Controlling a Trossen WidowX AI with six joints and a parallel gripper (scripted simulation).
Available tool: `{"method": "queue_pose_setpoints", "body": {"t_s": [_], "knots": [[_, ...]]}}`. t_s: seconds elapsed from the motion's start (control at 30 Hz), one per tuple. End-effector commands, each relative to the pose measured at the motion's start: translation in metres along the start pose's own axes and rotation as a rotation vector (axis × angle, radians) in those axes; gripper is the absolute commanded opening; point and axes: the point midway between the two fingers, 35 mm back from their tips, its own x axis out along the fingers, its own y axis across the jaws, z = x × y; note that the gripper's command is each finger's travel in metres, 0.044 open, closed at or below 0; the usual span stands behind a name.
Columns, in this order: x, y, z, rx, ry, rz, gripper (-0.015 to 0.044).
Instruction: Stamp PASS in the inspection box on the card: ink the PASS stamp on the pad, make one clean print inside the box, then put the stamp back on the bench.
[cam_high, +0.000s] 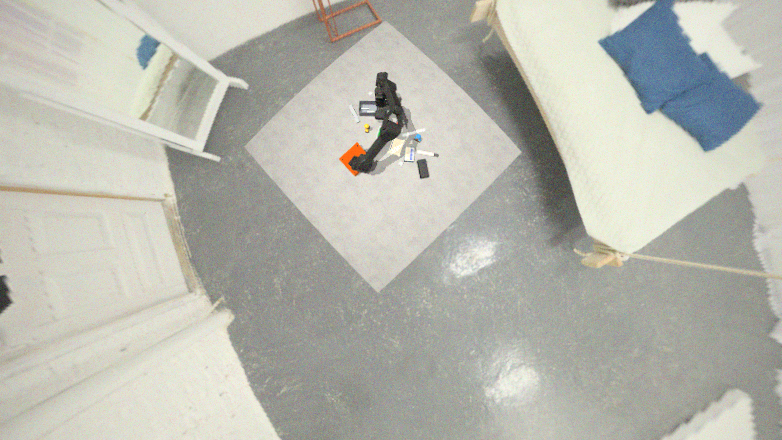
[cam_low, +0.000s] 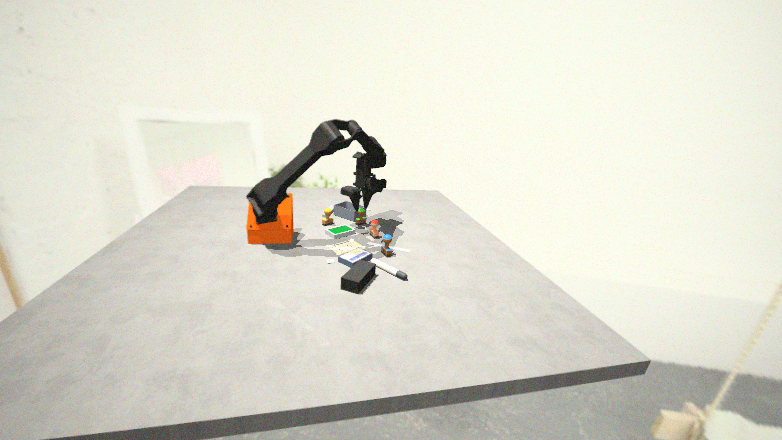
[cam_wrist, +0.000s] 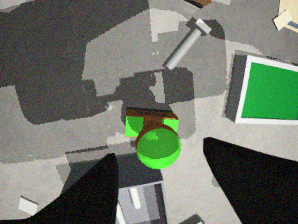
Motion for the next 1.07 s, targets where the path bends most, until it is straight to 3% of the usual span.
{"method": "queue_pose_setpoints", "body": {"t_s": [0.0, 0.07, 1.03], "knots": [[-0.070, -0.001, 0.000, 0.005, -0.001, 0.017, 0.0259], [-0.083, -0.004, -0.001, 0.005, -0.002, 0.016, 0.0259], [-0.082, -0.003, 0.000, 0.001, -0.005, 0.017, 0.0259]]}}
